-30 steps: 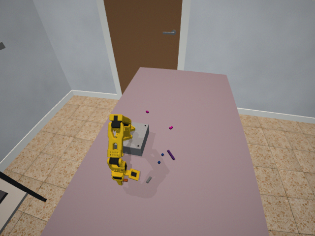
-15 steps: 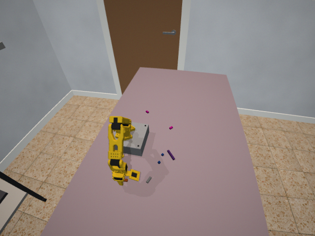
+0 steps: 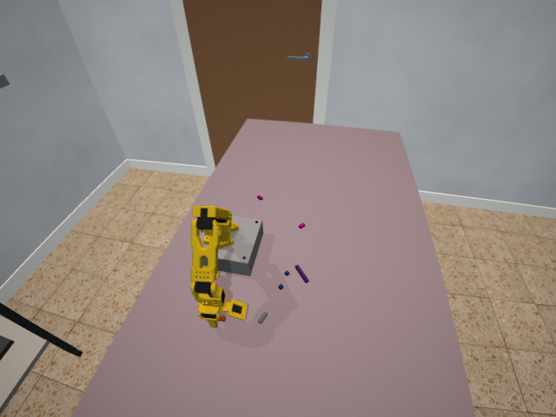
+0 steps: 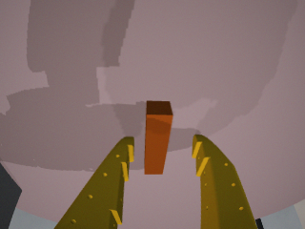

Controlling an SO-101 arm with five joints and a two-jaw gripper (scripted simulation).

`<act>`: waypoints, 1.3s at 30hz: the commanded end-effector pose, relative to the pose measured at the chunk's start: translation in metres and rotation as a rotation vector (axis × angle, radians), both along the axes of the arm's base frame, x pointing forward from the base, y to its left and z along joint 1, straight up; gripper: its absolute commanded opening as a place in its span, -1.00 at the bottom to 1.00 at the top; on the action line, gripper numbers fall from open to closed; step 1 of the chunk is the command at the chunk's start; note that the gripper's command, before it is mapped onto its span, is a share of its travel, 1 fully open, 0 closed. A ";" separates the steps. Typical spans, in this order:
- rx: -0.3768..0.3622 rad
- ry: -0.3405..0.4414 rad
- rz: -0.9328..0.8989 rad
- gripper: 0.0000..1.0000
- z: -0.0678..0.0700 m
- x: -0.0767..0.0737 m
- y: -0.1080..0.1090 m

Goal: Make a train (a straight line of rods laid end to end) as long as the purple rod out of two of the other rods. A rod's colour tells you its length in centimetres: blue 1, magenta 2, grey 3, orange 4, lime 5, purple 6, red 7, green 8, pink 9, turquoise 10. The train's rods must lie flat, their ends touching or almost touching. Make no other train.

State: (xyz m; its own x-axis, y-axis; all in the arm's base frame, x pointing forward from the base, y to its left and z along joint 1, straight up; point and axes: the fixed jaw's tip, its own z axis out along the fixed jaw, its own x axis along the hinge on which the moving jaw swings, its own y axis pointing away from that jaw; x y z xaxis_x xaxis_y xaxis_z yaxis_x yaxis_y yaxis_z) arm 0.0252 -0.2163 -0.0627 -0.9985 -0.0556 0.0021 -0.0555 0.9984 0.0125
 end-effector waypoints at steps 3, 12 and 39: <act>0.017 0.001 -0.001 -0.63 -0.004 -0.001 0.004; 0.017 0.001 -0.001 -0.67 -0.004 -0.001 0.004; 0.017 0.001 -0.001 -0.98 -0.004 -0.001 0.004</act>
